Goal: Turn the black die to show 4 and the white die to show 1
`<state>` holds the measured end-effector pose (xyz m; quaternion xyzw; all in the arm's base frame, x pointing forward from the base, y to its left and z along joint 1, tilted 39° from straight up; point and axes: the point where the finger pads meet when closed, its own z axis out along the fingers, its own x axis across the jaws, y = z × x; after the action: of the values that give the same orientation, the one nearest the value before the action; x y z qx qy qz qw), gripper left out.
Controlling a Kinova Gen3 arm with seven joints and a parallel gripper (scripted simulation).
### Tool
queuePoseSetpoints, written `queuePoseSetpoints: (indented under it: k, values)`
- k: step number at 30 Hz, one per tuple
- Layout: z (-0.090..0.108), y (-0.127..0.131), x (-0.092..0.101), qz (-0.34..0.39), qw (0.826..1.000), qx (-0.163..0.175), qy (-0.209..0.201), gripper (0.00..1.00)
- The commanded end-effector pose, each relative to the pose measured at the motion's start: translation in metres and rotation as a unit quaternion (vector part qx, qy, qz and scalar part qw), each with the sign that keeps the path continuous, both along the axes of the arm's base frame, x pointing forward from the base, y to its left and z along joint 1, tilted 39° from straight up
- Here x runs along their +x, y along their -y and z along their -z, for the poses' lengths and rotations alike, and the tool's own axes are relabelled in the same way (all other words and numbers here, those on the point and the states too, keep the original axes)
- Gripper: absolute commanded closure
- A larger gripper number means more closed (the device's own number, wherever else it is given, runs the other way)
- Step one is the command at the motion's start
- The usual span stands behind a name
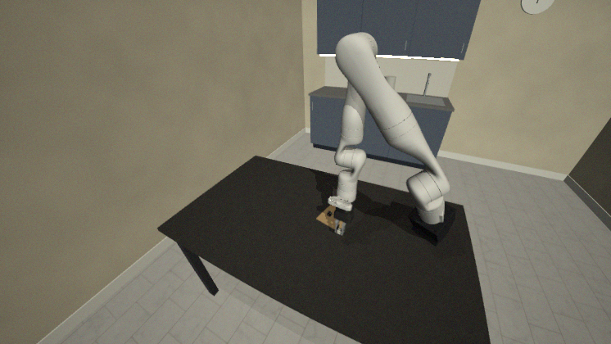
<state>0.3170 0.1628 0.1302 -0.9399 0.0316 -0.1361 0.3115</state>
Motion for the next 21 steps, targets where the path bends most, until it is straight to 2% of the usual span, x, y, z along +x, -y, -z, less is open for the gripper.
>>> queuePoseSetpoints:
  k: [1,5,9,21]
  values:
    - [0.0015,-0.0002,-0.0006,0.049,0.998,0.016,-0.034,0.60]
    - [0.0037,0.0019,0.0014,0.127,0.987,0.042,-0.092,0.60]
    - [0.0055,0.0038,0.0024,0.175,0.975,0.058,-0.127,0.60]
    - [0.0065,0.0048,0.0029,0.195,0.968,0.065,-0.142,0.60]
